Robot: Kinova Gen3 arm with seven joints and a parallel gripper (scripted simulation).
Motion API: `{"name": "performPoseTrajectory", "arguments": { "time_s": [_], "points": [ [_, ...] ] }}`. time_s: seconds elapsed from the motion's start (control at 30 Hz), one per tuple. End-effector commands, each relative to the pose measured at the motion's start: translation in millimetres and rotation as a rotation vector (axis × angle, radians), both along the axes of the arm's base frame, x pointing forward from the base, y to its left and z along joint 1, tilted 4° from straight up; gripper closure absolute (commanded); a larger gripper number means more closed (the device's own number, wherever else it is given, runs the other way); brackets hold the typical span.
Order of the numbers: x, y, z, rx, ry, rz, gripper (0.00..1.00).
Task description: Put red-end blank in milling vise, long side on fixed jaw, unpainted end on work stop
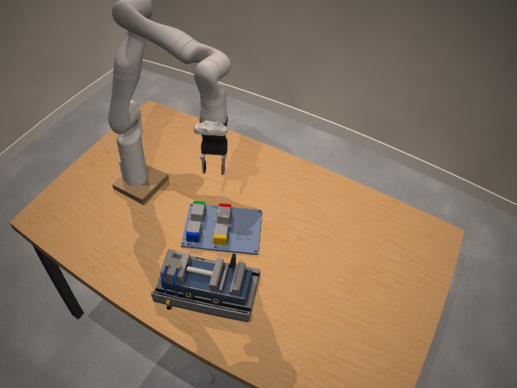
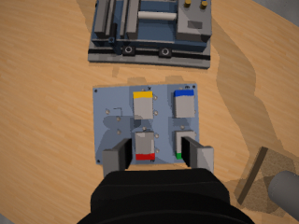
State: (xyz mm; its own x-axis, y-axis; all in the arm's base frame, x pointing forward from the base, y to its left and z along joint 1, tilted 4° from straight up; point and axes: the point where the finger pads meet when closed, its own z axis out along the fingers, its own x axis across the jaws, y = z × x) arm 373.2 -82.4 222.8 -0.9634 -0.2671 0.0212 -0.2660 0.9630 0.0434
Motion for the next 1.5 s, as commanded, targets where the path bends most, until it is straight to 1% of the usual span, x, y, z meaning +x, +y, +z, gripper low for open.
{"name": "performPoseTrajectory", "arguments": {
  "time_s": [0.0,0.3,0.4,0.87,0.97,1.43,1.47],
  "points": [
    [-1.2,3,-9.6,0.001,0.01,0.003,0.0],
    [1.7,13,-37.9,0.001,0.015,0.004,0.0],
    [3.4,13,-36.9,0.001,0.005,0.002,0.0],
    [7.0,28,-81.1,0.001,0.015,0.004,0.0],
    [9.0,28,-80.1,0.001,0.004,0.002,0.0],
    [11.2,44,-132.4,0.001,0.015,0.004,0.0],
    [11.2,44,-132.4,0.001,0.015,0.004,0.0]
  ]
}}
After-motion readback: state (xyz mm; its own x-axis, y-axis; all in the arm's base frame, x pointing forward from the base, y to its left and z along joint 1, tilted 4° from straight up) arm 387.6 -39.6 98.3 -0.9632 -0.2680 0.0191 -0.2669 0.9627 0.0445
